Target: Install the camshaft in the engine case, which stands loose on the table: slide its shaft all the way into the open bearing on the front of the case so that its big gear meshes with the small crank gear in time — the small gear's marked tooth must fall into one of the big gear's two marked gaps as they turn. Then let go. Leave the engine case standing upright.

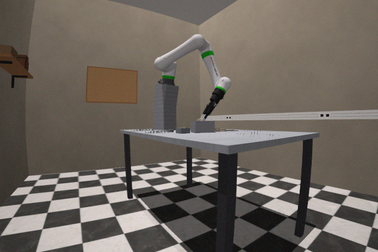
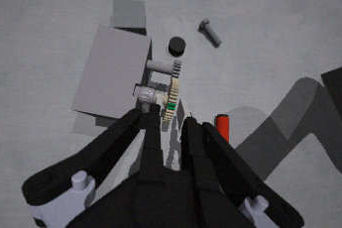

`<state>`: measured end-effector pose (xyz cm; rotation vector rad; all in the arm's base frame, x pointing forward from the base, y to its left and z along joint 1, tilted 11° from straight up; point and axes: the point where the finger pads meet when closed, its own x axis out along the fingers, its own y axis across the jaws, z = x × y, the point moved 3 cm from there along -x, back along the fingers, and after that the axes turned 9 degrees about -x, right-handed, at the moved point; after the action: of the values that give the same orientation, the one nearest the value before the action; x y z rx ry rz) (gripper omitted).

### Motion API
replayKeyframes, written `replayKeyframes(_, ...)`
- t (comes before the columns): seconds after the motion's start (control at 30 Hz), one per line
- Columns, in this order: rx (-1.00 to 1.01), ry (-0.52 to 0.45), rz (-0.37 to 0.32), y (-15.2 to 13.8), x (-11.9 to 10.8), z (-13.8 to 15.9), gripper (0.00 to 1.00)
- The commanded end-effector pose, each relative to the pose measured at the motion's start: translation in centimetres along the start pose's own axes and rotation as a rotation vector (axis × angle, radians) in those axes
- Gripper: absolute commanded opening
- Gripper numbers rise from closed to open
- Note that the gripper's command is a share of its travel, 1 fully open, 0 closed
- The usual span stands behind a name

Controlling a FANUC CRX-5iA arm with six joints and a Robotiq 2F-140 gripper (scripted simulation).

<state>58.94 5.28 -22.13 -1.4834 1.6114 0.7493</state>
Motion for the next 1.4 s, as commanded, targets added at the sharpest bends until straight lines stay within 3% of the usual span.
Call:
replayKeyframes(0.0,0.001,-0.001,-0.001,-0.07,-0.09,-0.01,0.27)
replayKeyframes(1.37,0.001,-0.001,-0.001,-0.44,-0.09,-0.07,0.27)
